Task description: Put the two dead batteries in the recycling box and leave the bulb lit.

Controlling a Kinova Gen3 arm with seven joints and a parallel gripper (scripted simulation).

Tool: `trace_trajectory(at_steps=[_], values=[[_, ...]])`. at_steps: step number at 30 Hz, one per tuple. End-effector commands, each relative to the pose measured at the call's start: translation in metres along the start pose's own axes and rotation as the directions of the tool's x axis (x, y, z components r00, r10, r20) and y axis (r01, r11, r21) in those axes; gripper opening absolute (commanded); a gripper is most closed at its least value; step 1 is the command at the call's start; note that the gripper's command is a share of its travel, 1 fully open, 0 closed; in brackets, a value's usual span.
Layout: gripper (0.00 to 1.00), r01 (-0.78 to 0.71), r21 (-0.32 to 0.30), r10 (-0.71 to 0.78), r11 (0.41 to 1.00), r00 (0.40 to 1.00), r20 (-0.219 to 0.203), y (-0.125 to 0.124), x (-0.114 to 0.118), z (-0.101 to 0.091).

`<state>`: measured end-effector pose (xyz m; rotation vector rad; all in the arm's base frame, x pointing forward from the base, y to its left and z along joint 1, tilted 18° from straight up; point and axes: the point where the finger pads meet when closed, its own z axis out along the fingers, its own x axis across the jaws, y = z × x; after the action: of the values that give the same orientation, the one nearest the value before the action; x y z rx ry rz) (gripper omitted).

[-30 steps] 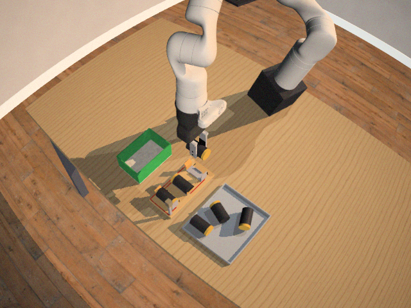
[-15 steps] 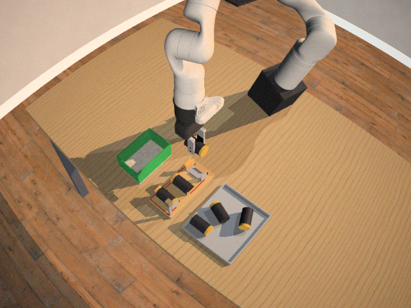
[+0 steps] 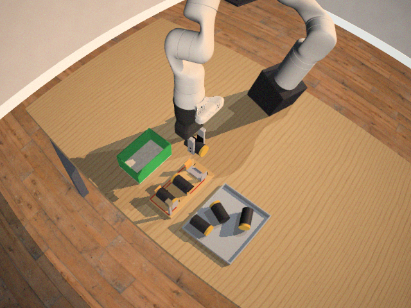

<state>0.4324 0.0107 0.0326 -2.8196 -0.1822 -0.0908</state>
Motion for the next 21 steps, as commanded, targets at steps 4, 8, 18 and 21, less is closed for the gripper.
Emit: trace_trajectory(at_steps=[4,8,18,21], values=[[0.57,0.0,-0.001,0.0,1.0,1.0,-0.001,0.0,0.0,0.003],[0.57,0.0,-0.001,0.0,1.0,1.0,-0.001,0.0,0.001,0.026],[0.57,0.0,-0.001,0.0,1.0,1.0,-0.001,0.0,0.001,0.077],[0.57,0.0,-0.001,0.0,1.0,1.0,-0.001,0.0,0.001,0.077]])
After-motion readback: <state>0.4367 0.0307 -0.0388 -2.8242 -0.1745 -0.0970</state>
